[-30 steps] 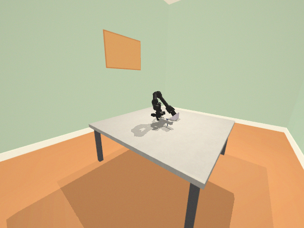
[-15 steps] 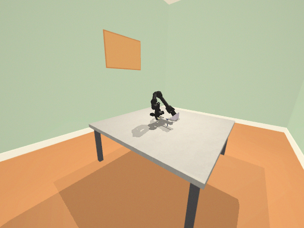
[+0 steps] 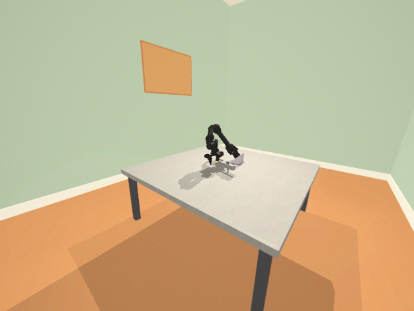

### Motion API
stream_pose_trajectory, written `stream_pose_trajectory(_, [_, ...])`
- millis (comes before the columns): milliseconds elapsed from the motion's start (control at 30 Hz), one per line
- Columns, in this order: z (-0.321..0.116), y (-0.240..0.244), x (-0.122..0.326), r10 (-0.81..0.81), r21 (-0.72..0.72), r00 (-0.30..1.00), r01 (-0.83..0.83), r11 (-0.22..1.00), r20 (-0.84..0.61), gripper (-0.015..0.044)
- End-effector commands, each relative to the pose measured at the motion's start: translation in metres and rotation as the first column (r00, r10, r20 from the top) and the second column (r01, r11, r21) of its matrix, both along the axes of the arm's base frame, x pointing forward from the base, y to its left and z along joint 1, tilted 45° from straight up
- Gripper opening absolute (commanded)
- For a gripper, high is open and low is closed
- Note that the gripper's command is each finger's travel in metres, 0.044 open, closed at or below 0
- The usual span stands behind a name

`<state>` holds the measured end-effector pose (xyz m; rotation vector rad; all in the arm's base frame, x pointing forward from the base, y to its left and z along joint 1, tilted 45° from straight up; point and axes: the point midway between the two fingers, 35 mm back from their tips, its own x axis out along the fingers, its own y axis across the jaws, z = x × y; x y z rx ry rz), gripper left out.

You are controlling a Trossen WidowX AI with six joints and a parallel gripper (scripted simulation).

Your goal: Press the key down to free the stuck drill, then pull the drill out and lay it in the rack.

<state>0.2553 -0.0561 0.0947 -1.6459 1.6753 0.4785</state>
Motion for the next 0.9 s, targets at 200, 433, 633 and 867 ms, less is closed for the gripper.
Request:
stream_pose_trajectory(200, [-0.0048,0.0026,0.0013,0.001,-0.001,1.0,-0.001,1.0,0.002,0.044])
stream_pose_trajectory(433, [-0.0073,0.0041,0.0024,0.001,-0.001,1.0,-0.001,1.0,0.002,0.044])
stream_pose_trajectory(633, [-0.0092,0.005,0.0032,0.001,-0.001,1.0,-0.001,1.0,0.002,0.044])
stream_pose_trajectory(867, [-0.0113,0.006,0.0038,0.001,-0.001,1.0,-0.001,1.0,0.002,0.044])
